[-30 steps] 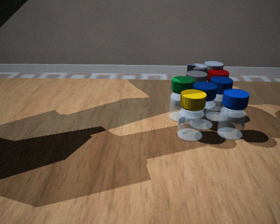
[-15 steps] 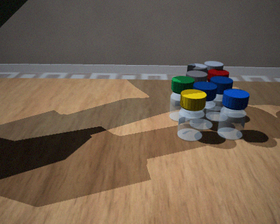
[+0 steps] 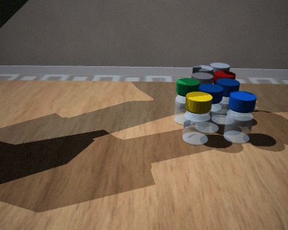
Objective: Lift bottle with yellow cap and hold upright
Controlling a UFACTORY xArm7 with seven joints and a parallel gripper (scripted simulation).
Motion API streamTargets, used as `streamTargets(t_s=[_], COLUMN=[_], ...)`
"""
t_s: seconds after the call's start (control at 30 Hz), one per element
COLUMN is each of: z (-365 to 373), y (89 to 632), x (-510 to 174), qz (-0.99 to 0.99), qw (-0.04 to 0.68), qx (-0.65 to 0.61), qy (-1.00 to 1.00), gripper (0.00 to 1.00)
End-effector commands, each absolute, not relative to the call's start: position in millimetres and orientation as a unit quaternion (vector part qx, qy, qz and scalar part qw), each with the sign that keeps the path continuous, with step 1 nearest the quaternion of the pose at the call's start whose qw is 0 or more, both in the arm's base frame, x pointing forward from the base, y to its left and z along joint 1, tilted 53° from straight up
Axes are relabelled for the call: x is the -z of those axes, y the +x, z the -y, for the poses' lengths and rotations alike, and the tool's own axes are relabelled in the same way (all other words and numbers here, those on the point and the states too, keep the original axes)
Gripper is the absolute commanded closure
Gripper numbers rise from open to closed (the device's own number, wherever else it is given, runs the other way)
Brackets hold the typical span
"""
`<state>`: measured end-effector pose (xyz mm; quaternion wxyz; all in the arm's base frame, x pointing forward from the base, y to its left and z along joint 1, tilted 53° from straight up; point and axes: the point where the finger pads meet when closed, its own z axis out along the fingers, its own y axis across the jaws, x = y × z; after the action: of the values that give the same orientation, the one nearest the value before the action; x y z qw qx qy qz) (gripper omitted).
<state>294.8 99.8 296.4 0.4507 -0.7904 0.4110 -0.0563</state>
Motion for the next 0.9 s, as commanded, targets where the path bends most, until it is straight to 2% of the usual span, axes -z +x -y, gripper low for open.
streamTargets(t_s=[0.0,0.87], z=[-96,-73], y=[299,321], x=[-296,-276], qz=[-0.385,-0.211], qw=[0.454,0.444], qx=[0.07,0.165], qy=[-0.801,-0.855], gripper=[0.21,0.21])
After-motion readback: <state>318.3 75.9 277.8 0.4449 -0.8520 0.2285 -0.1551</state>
